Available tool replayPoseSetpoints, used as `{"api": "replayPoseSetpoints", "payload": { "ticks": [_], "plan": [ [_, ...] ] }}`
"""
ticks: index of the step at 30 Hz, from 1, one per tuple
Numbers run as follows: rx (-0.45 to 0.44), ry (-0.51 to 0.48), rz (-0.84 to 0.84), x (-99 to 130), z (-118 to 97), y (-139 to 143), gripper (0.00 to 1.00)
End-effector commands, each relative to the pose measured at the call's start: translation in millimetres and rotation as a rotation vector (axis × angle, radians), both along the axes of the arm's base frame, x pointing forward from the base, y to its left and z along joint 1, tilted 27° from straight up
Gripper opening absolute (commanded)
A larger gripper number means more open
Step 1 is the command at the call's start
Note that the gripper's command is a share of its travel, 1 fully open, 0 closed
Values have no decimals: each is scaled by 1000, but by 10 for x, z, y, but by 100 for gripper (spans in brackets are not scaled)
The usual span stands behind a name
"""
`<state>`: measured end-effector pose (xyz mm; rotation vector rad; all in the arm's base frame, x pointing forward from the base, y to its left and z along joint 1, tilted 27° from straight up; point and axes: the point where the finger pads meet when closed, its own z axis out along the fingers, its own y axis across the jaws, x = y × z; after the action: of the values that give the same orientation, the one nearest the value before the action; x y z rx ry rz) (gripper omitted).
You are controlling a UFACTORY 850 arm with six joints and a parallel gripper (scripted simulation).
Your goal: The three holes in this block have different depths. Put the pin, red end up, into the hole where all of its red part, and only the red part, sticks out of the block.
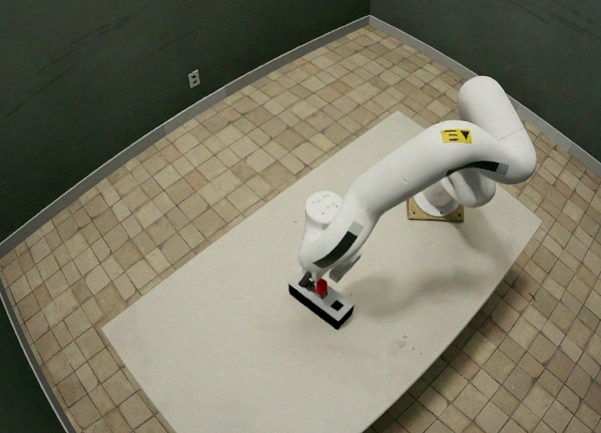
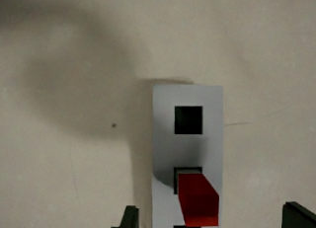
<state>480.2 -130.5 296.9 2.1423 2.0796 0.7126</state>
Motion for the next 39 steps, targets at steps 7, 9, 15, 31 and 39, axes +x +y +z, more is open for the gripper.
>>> {"api": "replayPoseSetpoints", "payload": {
  "ticks": [7, 9, 15, 31, 39],
  "plan": [
    [0, 0, 0, -9, 33, -10, 100],
    [0, 0, 0, -9, 33, -10, 100],
    [0, 0, 0, -199, 485, -144, 100],
    [0, 0, 0, -196, 475, -142, 100],
    [0, 0, 0, -196, 475, -142, 100]
  ]
}}
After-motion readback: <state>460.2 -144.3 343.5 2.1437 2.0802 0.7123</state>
